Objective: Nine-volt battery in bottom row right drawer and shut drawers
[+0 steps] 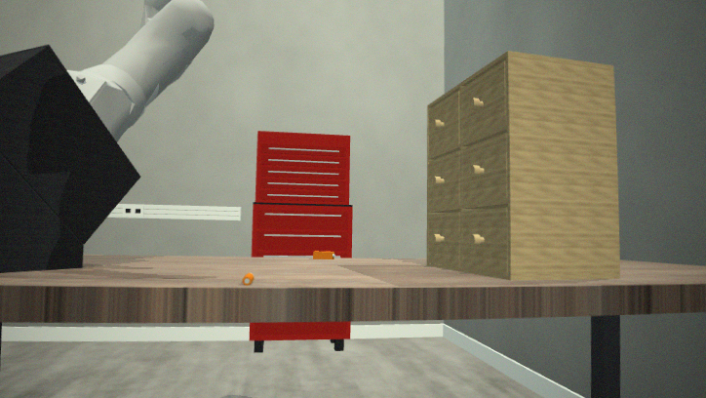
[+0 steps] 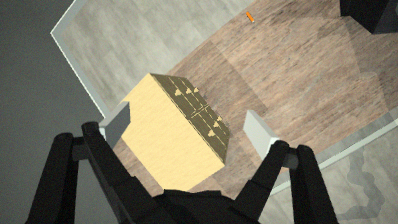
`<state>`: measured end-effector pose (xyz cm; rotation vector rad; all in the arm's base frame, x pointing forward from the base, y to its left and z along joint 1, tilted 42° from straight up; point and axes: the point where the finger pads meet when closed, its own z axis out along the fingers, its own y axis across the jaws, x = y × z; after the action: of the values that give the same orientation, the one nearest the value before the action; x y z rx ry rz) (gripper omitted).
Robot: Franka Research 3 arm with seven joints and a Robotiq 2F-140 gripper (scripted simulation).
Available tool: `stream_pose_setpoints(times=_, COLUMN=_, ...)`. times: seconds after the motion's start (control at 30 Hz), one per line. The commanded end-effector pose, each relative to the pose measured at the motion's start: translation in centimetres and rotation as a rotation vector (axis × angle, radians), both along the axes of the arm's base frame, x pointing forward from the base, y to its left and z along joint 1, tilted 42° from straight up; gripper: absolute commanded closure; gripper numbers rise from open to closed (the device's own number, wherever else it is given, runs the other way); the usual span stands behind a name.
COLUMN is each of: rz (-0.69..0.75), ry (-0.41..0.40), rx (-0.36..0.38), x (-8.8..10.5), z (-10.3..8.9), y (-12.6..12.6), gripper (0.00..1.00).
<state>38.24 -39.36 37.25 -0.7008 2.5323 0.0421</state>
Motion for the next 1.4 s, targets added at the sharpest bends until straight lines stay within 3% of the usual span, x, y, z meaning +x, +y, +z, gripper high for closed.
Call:
stream_pose_setpoints(times=0.0, rz=-0.046, ry=0.008, rx=0.040, x=-0.3, z=-0.9, y=-0.2, gripper=0.00)
stream_pose_setpoints(times=0.4, rz=-0.129, ry=0.041, rx=0.144, x=-2.0, z=-4.3, y=-0.6, gripper=0.00)
stream_pose_setpoints(times=1.37, rz=-0.260, ry=0.098, rx=0.317, x=-4.6, z=-9.7, y=-0.4, gripper=0.00)
